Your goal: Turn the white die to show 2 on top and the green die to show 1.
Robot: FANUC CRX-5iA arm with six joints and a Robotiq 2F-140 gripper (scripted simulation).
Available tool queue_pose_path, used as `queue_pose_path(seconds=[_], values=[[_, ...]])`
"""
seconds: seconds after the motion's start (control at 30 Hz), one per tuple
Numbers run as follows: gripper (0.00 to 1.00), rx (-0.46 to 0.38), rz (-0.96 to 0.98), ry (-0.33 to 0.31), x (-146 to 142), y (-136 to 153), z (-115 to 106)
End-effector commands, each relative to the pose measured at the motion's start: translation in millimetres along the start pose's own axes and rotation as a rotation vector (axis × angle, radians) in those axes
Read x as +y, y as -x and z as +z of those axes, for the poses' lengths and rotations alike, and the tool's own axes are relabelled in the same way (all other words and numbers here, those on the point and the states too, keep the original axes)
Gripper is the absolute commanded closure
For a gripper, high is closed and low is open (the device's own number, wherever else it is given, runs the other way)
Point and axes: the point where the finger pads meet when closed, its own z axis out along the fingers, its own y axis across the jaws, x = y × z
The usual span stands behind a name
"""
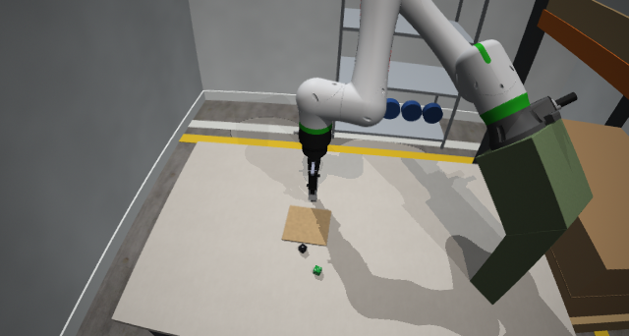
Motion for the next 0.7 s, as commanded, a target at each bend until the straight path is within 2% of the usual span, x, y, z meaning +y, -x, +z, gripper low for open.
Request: queue_pose_path(seconds=[0.0, 0.37, 0.67], values=[[0.79, 0.0, 0.0, 0.0, 0, 0, 2], [0.79, 0.0, 0.0, 0.0, 0, 0, 17], [0.79, 0.0, 0.0, 0.0, 0, 0, 19]])
